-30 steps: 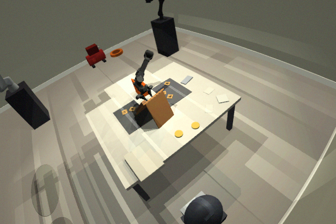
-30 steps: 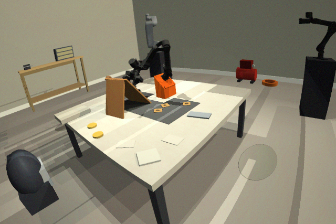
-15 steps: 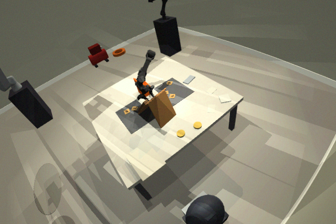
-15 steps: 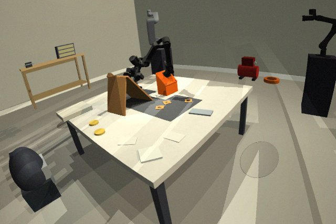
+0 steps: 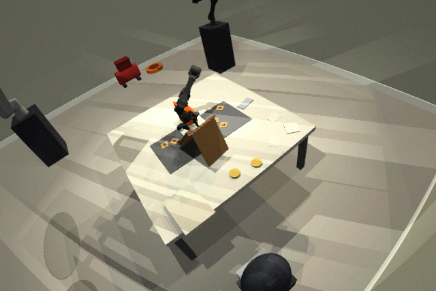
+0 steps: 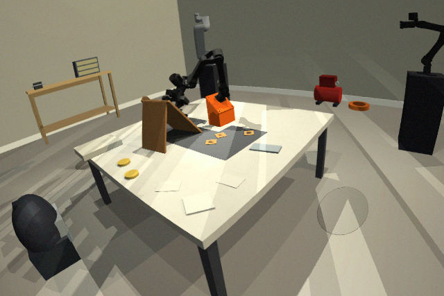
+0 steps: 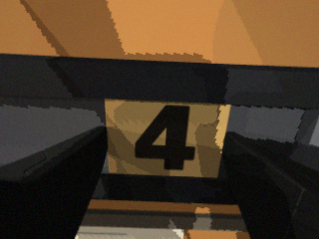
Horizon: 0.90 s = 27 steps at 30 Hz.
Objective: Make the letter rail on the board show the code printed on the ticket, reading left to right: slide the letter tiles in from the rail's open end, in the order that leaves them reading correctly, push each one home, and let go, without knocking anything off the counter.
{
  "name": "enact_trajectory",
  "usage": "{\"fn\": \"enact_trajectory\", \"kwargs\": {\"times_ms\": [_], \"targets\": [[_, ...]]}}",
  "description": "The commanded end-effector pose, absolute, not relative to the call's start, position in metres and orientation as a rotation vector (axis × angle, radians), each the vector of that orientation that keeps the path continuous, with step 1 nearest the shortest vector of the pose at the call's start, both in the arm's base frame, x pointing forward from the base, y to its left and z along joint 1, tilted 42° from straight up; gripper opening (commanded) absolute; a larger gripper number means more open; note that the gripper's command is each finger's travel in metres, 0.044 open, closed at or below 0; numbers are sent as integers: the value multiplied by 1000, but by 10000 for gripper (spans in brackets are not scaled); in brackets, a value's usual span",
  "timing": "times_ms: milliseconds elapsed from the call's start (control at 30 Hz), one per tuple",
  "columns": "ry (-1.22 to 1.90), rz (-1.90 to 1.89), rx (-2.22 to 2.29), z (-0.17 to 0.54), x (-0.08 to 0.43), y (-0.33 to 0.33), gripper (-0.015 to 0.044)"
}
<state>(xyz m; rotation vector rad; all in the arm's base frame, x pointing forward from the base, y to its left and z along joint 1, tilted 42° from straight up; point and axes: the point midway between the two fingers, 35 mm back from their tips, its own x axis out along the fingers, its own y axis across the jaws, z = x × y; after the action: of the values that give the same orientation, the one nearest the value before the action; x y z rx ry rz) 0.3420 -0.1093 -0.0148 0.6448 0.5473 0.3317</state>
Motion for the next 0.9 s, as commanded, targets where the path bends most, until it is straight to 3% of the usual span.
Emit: {"fn": "enact_trajectory", "kwargs": {"times_ms": [0,867], "targets": [[548,336,645,-17,343,-111,0],[548,336,644,-28,345,-124,0]]}}
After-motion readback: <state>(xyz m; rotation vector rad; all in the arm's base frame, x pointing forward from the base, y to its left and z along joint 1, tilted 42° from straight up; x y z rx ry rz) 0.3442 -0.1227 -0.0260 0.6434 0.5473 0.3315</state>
